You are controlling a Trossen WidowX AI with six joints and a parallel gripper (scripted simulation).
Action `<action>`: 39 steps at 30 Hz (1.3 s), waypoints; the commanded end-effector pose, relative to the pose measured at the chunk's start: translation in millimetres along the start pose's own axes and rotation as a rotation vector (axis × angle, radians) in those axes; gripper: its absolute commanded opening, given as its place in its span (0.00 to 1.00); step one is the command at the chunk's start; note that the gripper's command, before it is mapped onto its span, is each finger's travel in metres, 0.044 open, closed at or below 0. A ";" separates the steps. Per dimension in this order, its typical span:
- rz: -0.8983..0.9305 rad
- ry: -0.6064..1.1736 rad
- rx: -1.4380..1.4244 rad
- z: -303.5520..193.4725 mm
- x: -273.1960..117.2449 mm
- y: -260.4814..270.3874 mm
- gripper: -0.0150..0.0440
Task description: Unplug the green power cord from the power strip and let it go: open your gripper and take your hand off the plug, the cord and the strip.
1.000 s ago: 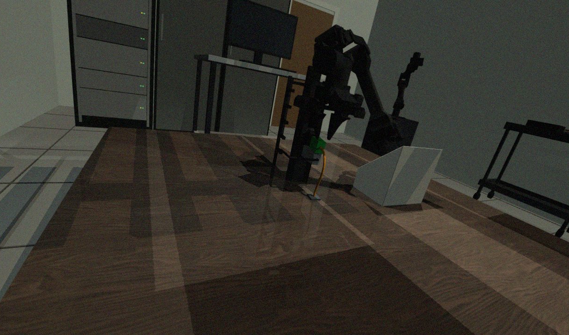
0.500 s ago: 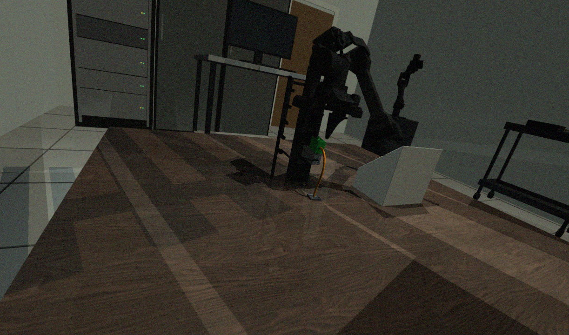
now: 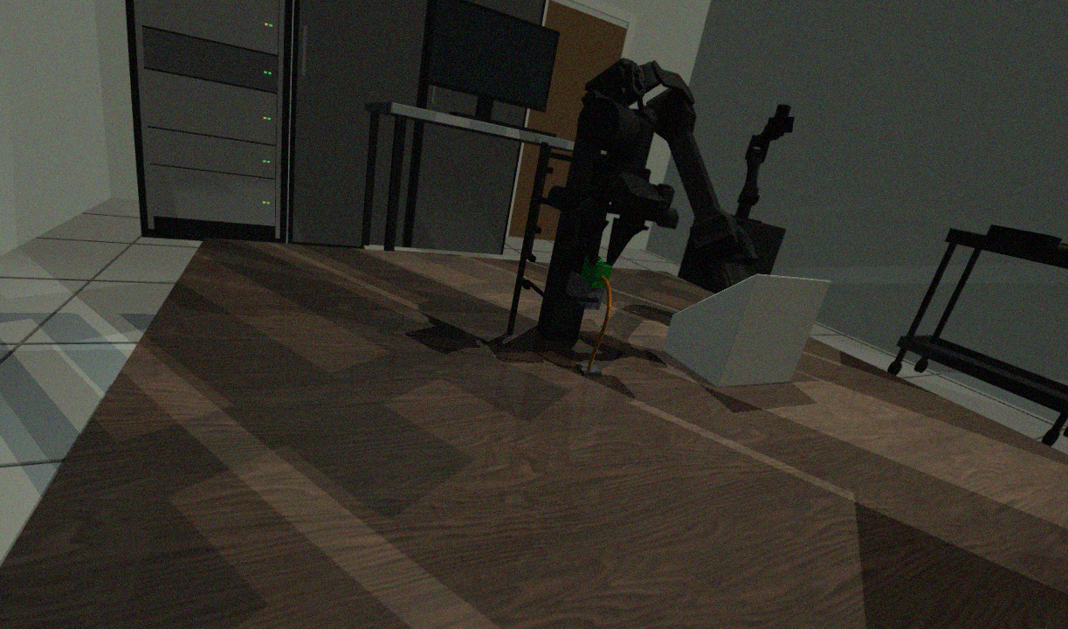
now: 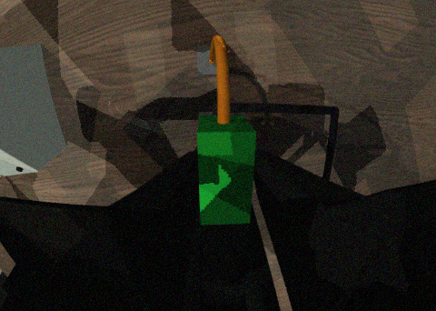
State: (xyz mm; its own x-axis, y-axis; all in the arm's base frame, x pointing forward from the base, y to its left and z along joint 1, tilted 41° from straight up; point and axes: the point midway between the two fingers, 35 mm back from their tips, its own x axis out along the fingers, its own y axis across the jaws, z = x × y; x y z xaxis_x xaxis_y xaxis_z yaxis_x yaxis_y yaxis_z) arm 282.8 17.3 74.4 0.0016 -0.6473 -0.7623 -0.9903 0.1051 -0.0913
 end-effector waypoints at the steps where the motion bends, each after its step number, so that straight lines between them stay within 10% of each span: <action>1: 0.000 0.000 0.000 0.0 -0.2 0.1 0.34; 39: 0.001 -0.003 -0.003 45.9 -3.3 -1.3 0.25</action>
State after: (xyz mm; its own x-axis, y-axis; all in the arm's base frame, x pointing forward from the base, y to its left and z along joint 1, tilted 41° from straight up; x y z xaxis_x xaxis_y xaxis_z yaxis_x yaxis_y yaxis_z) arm 289.3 37.7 55.9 -0.0063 -0.6474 -0.7621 -0.9858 0.1320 -0.1039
